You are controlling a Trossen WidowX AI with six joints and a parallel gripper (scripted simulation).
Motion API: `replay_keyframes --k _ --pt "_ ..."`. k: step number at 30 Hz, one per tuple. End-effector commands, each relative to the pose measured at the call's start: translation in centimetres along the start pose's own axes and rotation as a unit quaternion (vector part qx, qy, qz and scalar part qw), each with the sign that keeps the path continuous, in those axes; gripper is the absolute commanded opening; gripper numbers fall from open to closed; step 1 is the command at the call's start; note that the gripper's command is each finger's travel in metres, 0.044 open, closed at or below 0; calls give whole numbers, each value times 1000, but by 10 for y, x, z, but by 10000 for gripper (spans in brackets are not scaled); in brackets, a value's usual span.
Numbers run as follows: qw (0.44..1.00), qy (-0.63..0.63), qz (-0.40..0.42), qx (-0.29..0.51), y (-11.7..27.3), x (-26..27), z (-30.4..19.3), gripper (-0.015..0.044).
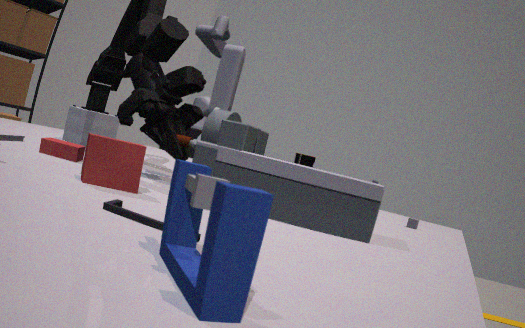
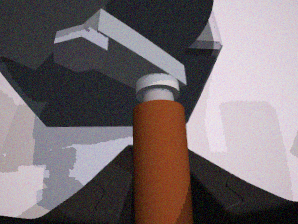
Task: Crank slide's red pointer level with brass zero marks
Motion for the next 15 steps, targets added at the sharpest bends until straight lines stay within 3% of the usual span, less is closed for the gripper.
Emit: replay_keyframes --k 1,15 --pt "1000 1 -6 -6 5 -7 4 0" --pt "1000 1 -6 -6 13 -11 10 0"
Point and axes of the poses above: the point midway between the two fingers, 35 mm back from their tips, its own y axis back along the fingers, its own x axis across the jaws, z = x × y, the point moved 3 cm from there along y, back along the fingers, and after that the axes turned 3 degrees about y, right-handed, at the moved point
